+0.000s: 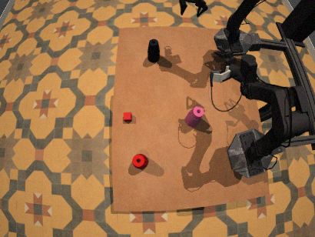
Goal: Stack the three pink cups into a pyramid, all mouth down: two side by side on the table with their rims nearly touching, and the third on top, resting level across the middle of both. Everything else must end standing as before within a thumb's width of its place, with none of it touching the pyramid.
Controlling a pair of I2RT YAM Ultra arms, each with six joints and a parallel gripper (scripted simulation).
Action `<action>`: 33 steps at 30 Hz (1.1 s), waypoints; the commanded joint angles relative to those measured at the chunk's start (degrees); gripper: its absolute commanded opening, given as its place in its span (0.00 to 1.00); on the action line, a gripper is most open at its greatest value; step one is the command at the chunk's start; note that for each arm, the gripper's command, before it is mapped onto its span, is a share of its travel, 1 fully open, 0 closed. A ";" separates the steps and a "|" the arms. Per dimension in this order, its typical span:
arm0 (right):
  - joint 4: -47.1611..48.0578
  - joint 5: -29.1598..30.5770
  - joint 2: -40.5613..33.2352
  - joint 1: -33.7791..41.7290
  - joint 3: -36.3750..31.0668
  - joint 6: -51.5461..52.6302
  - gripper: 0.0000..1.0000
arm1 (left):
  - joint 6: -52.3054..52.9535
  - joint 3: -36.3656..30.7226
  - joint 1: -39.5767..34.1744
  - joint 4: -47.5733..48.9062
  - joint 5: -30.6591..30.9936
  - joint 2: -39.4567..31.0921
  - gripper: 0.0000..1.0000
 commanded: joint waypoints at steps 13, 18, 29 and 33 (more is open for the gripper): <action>10.70 14.03 -9.32 22.69 -8.07 -12.70 1.00 | 29.83 -10.73 8.80 -14.61 7.77 -15.94 1.00; 14.44 18.74 -12.71 32.71 -11.72 -17.61 1.00 | 39.61 -14.40 12.38 -18.53 8.84 -20.27 1.00; 20.91 27.70 -18.51 50.01 -17.83 -25.69 1.00 | 54.81 -18.39 18.07 -23.47 9.76 -26.31 1.00; 24.71 32.74 -21.78 59.44 -21.31 -30.50 1.00 | 62.13 -20.09 20.81 -25.03 10.02 -28.60 1.00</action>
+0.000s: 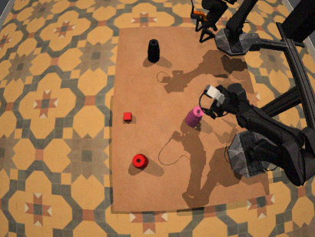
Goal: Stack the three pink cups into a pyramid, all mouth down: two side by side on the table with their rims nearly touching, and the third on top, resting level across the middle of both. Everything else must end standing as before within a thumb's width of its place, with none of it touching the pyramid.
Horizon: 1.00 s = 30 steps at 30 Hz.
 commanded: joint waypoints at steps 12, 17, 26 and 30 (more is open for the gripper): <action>13.01 17.19 -11.19 28.80 -10.00 -15.80 1.00 | 19.69 -4.53 7.04 -2.33 0.85 -6.18 1.00; 17.23 22.92 -14.84 39.43 -13.92 -21.08 1.00 | 22.56 -5.62 8.72 -2.16 1.21 -7.15 1.00; 23.82 31.94 -21.44 59.18 -21.27 -29.06 1.00 | 22.90 -5.55 9.47 -2.17 1.48 -7.68 1.00; 24.86 33.36 -22.35 62.05 -22.41 -30.13 1.00 | 22.91 -5.56 9.47 -2.17 1.42 -7.69 1.00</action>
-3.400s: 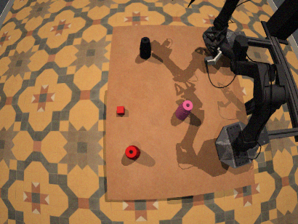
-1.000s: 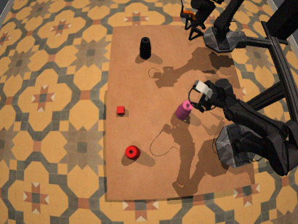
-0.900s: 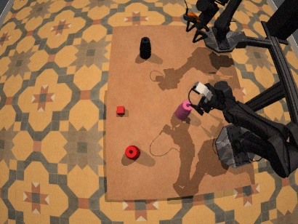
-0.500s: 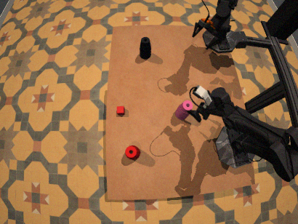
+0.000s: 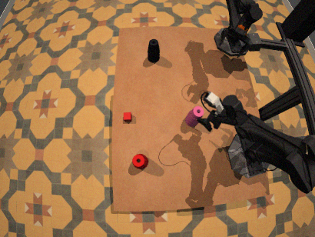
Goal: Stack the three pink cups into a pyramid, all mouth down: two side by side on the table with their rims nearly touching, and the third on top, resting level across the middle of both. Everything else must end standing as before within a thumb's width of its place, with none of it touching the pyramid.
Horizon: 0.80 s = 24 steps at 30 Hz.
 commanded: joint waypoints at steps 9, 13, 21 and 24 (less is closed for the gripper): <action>5.05 4.76 -3.32 6.68 -2.10 -4.17 1.00 | 0.43 0.10 0.41 0.02 0.43 -1.35 1.00; 5.10 4.80 -3.33 6.71 -2.12 -4.20 1.00 | 0.16 0.20 0.12 -0.02 0.11 -0.85 1.00; 5.15 4.78 -3.32 6.69 -2.13 -4.24 1.00 | -0.90 3.59 0.70 -9.26 2.85 0.93 0.80; 5.15 4.78 -3.32 6.69 -2.14 -4.24 1.00 | -1.27 8.25 1.23 -15.10 4.59 3.53 0.80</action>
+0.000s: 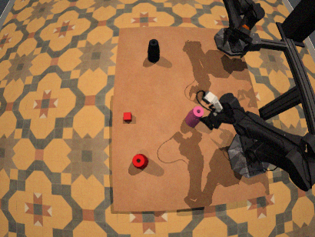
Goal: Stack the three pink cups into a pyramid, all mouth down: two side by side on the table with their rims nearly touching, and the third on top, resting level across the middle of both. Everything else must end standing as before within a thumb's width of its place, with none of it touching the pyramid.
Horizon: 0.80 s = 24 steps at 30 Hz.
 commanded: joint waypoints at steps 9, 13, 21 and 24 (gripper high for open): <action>1.55 0.62 -1.18 0.55 0.40 -0.47 1.00 | -1.73 18.25 2.27 -19.65 5.67 9.49 0.80; 1.55 0.62 -1.18 0.55 0.40 -0.47 1.00 | -1.24 18.76 3.23 -21.28 3.57 11.07 0.80; 1.55 0.62 -1.18 0.55 0.40 -0.47 1.00 | -1.05 18.73 4.06 -20.85 4.19 11.22 0.80; 1.55 0.62 -1.18 0.55 0.40 -0.47 1.00 | -0.38 17.39 4.47 -18.21 4.57 12.57 0.80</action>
